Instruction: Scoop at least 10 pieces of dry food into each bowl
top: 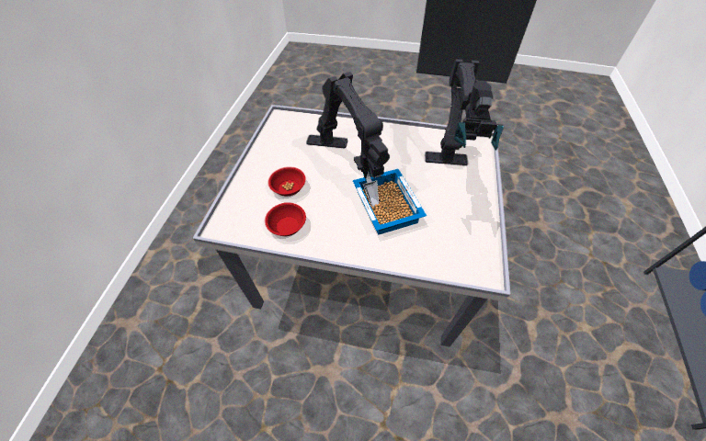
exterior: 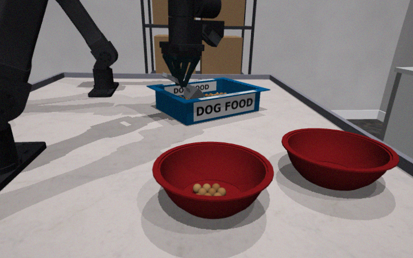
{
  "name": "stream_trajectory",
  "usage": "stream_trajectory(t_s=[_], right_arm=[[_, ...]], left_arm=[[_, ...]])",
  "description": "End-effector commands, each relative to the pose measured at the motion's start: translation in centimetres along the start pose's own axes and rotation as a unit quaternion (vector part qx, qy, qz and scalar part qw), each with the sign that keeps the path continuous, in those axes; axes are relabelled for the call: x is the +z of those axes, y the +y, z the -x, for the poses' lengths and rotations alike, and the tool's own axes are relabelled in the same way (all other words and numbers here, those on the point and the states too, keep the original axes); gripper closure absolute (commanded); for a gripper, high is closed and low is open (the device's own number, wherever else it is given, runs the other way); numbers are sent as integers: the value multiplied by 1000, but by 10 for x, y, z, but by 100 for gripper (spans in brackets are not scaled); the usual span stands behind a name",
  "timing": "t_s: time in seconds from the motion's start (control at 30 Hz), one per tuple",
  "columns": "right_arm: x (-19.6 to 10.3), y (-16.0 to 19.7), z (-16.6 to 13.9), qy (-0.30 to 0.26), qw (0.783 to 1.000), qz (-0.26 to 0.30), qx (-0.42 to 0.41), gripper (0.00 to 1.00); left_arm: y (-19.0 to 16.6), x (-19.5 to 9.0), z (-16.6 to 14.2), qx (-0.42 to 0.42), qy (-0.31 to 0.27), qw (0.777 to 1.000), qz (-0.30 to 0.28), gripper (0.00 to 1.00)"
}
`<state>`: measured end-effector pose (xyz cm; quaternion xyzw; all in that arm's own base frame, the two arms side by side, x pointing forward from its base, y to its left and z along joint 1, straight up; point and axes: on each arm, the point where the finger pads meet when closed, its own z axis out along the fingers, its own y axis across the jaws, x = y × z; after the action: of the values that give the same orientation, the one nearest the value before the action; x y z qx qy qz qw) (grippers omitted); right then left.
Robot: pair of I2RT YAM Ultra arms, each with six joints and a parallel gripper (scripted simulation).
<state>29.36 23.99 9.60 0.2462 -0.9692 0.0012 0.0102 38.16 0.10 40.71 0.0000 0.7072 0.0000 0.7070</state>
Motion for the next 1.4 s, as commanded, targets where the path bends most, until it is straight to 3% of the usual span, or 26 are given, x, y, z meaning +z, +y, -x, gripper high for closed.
stream_trajectory(t_s=[0.0,0.8,0.83,0.9,1.3,1.37], right_arm=[[-6,-3,13,-16,1000,2,3,100],[5,5,22,2,1000,4,-5,100],[16,5,15,11,1000,1,-4,100],[2,6,13,-7,1000,4,-5,100],[-3,6,27,-24,1000,3,-4,100],[-22,8,20,-32,999,6,-5,100]], left_arm=[[0,-3,9,0,-9,1000,0,0],[0,-3,9,0,-9,1000,0,0],[0,-3,9,0,-9,1000,0,0],[0,-3,9,0,-9,1000,0,0],[0,-3,9,0,-9,1000,0,0],[0,-3,9,0,-9,1000,0,0]])
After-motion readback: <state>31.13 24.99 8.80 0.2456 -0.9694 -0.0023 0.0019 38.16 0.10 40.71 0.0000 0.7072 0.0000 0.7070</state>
